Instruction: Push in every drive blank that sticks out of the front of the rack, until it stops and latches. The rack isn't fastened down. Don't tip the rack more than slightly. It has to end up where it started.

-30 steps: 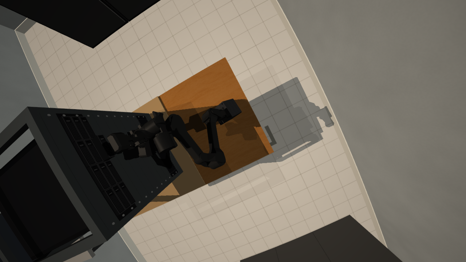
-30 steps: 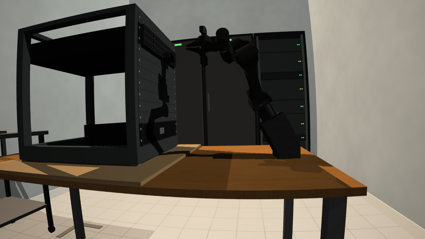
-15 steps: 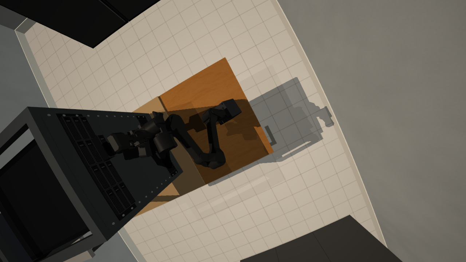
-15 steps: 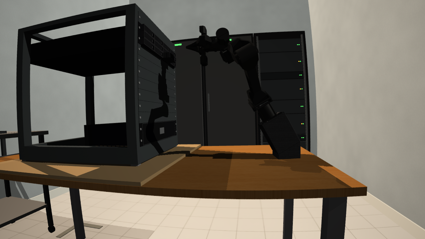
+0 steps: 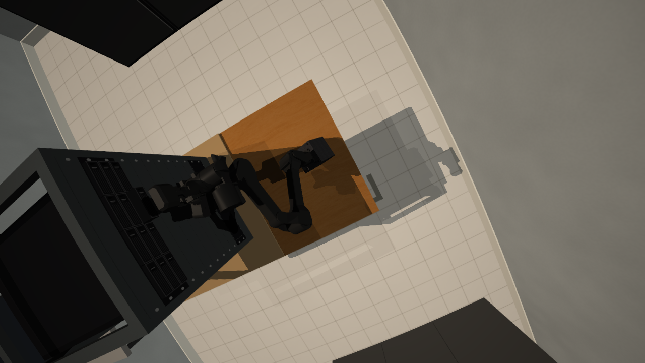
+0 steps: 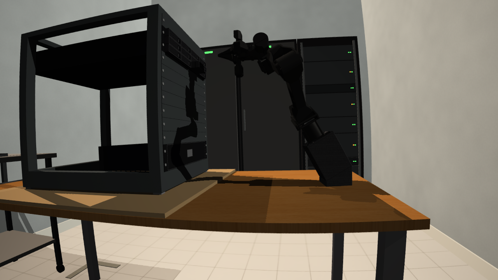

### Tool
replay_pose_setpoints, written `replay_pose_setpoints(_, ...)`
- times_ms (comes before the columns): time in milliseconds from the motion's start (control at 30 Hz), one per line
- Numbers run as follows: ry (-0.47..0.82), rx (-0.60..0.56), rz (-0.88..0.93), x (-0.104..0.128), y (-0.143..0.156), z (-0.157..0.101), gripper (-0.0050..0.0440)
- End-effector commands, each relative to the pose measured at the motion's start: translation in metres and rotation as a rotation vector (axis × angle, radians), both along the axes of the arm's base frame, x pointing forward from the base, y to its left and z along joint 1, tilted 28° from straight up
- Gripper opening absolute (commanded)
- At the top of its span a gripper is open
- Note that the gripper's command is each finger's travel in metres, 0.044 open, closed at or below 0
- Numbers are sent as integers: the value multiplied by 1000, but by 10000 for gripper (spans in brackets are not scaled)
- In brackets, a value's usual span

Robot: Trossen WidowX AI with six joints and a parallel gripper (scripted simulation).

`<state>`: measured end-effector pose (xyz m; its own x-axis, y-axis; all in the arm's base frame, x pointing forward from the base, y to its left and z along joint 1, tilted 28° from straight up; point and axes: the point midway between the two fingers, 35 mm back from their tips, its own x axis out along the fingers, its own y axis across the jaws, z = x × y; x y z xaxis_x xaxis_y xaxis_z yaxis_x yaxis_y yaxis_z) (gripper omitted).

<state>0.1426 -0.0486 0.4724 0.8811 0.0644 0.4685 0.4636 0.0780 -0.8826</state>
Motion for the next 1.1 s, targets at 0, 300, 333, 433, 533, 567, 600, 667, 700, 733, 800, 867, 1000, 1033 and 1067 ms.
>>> replay_pose_setpoints(0,0,-6,-4,0,1,0,-50)
replay_pose_setpoints(300,0,-6,-4,0,2,0,-50)
replay_pose_setpoints(333,0,-6,-4,0,2,0,-50)
replay_pose_setpoints(433,0,-6,-4,0,3,0,-50)
replay_pose_setpoints(533,0,-6,-4,0,3,1,-50)
replay_pose_setpoints(567,0,-6,-4,0,4,1,-50)
replay_pose_setpoints(600,0,-6,-4,0,4,1,-50)
replay_pose_setpoints(667,1,-6,-4,0,5,1,-50)
replay_pose_setpoints(700,0,-6,-4,0,6,1,-50)
replay_pose_setpoints(733,0,-6,-4,0,6,1,-50)
replay_pose_setpoints(800,0,-6,-4,0,7,2,-50)
replay_pose_setpoints(867,0,-6,-4,0,8,2,-50)
replay_pose_setpoints(1000,0,-6,-4,0,10,3,-50)
replay_pose_setpoints(1033,0,-6,-4,0,10,3,-50)
replay_pose_setpoints(1067,0,-6,-4,0,11,3,-50)
